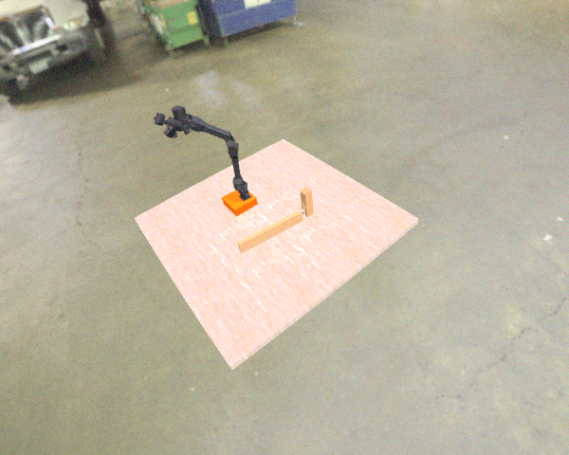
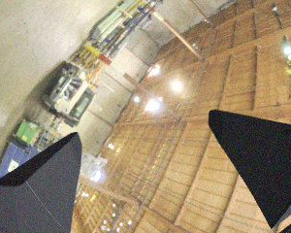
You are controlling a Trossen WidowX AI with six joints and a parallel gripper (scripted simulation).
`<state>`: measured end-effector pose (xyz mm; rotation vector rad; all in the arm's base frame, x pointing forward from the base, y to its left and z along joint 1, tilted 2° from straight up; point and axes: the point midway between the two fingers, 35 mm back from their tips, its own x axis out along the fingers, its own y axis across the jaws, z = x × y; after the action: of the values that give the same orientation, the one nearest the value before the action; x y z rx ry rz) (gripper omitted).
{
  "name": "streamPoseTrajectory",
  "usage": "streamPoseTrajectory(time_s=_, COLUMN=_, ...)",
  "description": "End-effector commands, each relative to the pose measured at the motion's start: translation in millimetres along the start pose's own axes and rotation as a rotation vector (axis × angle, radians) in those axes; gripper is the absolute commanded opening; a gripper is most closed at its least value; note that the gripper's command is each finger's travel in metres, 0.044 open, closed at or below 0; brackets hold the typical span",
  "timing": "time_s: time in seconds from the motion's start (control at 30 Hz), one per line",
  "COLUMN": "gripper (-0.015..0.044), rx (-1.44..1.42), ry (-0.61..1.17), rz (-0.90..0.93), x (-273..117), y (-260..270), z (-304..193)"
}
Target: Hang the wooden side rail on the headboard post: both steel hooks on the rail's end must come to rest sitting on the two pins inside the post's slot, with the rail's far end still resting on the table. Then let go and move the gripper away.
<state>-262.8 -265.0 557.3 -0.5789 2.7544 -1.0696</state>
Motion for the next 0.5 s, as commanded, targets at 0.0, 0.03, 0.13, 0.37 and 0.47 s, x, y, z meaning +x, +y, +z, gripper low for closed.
streamPoseTrajectory(time_s=0.0, gripper=0.0426, rx=0.004, ry=-0.004, rz=-0.004, x=0, y=-1, z=2)
streamPoseTrajectory(time_s=0.03, gripper=0.0440, rx=0.015, ry=-0.015, rz=-0.015, x=-1, y=-4, z=6)
streamPoseTrajectory(time_s=0.13, gripper=0.0440, rx=0.077, ry=-0.082, rz=-0.078, x=-7, y=-21, z=34)
streamPoseTrajectory(time_s=0.37, gripper=0.0440, rx=0.235, ry=-0.241, rz=-0.206, x=-34, y=-57, z=93)
streamPoseTrajectory(time_s=0.47, gripper=0.0440, rx=0.279, ry=-0.286, rz=-0.236, x=-43, y=-65, z=108)
